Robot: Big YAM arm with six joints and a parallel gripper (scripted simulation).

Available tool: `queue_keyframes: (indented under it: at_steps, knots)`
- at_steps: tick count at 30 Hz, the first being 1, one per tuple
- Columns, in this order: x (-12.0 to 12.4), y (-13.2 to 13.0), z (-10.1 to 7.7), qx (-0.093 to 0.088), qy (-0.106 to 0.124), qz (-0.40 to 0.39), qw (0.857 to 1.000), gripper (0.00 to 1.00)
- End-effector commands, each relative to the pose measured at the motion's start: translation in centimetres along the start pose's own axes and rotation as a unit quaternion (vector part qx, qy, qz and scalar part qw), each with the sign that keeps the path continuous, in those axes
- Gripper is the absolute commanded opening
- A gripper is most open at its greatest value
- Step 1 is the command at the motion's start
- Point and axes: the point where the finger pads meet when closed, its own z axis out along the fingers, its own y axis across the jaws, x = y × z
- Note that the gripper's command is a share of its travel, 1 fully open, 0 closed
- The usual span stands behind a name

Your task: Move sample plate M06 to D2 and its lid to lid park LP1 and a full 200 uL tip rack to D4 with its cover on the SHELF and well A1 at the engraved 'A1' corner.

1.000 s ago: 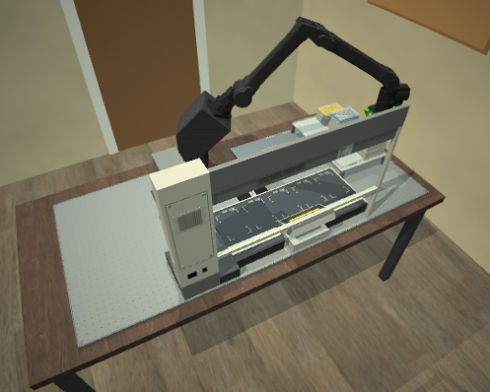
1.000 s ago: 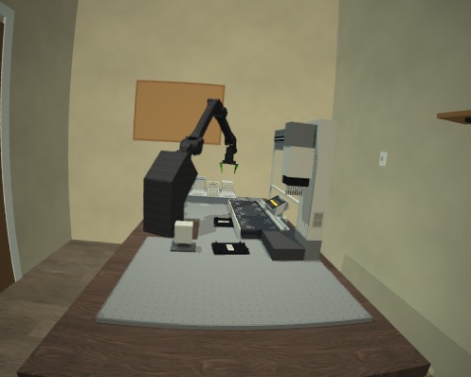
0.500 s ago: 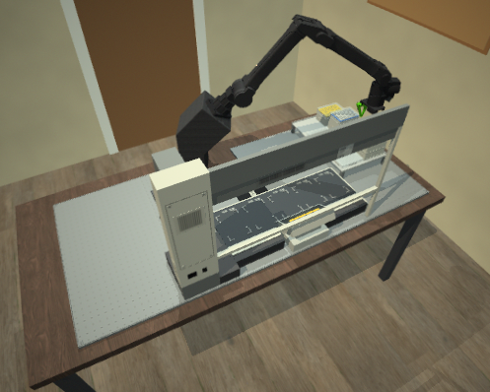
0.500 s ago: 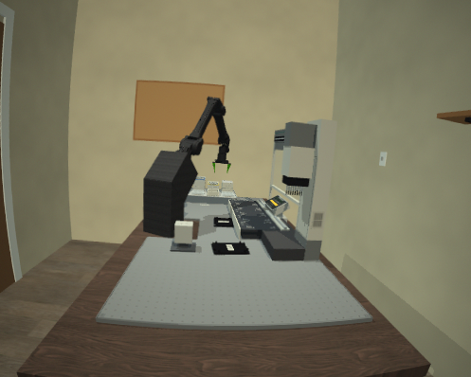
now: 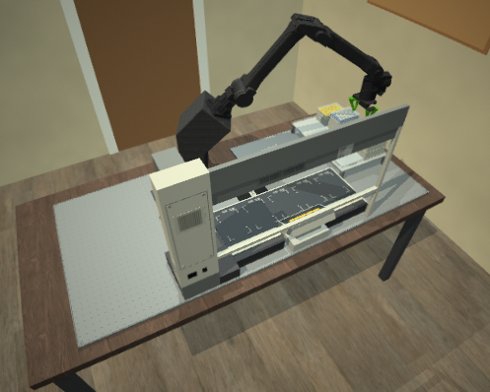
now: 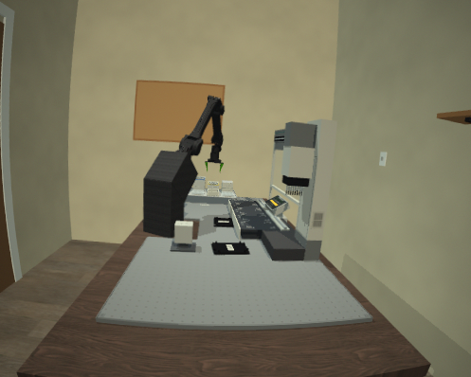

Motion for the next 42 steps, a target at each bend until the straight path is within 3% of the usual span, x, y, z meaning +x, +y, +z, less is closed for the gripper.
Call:
queue_keyframes:
  at_steps: [1, 29, 30, 36, 42]
  knots:
    - [-1.5, -1.2, -2.2, 0.009, -0.027, 0.016, 0.999, 1.00]
    - [-1.5, -1.2, -2.2, 0.009, -0.027, 0.016, 0.999, 1.00]
    - [-1.3, 0.0, -2.9, 0.008, -0.034, 0.018, 0.999, 1.00]
    - [-1.3, 2.0, -2.8, 0.006, -0.033, 0.018, 0.999, 1.00]
    - [-1.1, 5.4, -1.6, 0.003, -0.024, 0.016, 1.000, 1.00]
